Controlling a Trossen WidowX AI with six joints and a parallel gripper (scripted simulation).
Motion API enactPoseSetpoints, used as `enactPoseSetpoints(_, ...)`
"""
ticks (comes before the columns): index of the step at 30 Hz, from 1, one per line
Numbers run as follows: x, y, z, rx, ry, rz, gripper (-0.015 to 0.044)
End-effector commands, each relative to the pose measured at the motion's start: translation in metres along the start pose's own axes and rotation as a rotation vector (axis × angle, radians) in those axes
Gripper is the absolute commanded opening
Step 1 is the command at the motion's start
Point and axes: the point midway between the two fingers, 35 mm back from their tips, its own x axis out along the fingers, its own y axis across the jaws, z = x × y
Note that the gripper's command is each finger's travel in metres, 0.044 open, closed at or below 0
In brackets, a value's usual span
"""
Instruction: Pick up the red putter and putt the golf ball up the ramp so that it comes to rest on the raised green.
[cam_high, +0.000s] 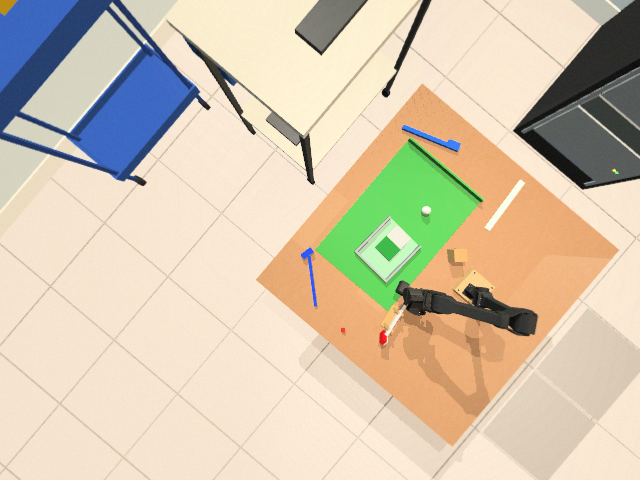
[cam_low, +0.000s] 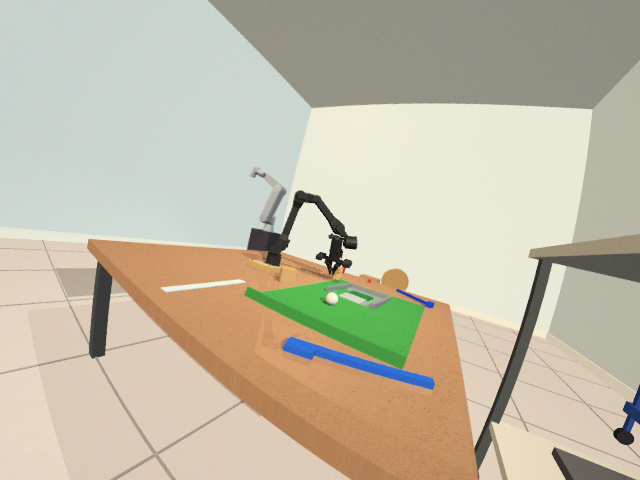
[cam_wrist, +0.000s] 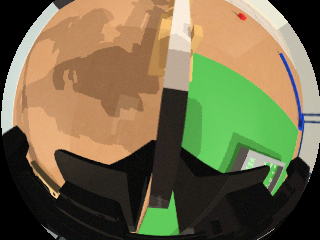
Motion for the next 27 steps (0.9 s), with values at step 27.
enactPoseSetpoints(27, -0.097, -0.013, 0.002, 0.108, 0.025, -0.03, 0.0)
